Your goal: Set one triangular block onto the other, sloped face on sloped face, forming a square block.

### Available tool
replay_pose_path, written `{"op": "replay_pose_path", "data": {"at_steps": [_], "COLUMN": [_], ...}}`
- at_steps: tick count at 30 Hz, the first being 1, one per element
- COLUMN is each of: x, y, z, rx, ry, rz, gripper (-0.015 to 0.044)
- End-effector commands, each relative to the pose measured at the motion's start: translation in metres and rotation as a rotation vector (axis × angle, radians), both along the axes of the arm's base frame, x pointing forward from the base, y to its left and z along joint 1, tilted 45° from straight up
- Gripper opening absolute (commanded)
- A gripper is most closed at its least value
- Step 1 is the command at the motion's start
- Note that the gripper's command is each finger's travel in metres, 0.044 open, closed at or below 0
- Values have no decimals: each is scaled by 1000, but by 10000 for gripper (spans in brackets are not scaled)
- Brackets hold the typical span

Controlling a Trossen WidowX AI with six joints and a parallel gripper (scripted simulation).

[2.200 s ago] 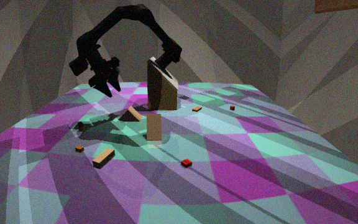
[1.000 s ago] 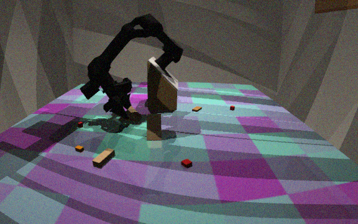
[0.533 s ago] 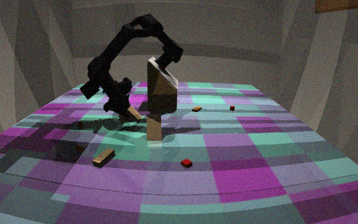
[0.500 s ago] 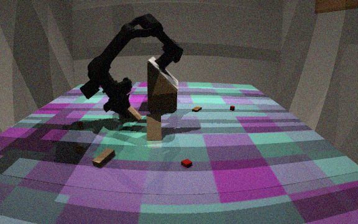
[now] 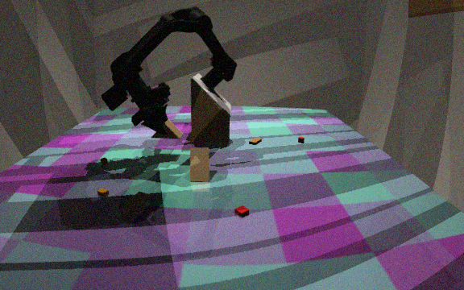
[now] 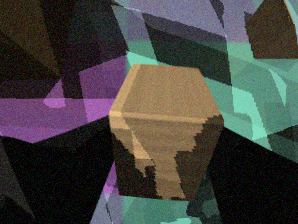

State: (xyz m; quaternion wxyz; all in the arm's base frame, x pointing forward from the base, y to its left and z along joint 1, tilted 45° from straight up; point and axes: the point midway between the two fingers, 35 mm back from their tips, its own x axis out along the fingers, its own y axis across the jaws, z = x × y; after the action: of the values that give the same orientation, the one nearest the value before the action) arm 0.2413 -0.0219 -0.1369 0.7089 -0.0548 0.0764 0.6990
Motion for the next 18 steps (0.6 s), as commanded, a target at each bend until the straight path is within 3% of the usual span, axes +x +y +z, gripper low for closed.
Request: {"op": "replay_pose_path", "data": {"at_steps": [1,12,18], "x": [0,-2,-3], "y": [-16,-30,-26], "z": [16,31,30], "rx": [-4,-2,-40], "ry": [-8,-8,113], "rz": [-1,-1,5], "gripper": [0,0,0]}}
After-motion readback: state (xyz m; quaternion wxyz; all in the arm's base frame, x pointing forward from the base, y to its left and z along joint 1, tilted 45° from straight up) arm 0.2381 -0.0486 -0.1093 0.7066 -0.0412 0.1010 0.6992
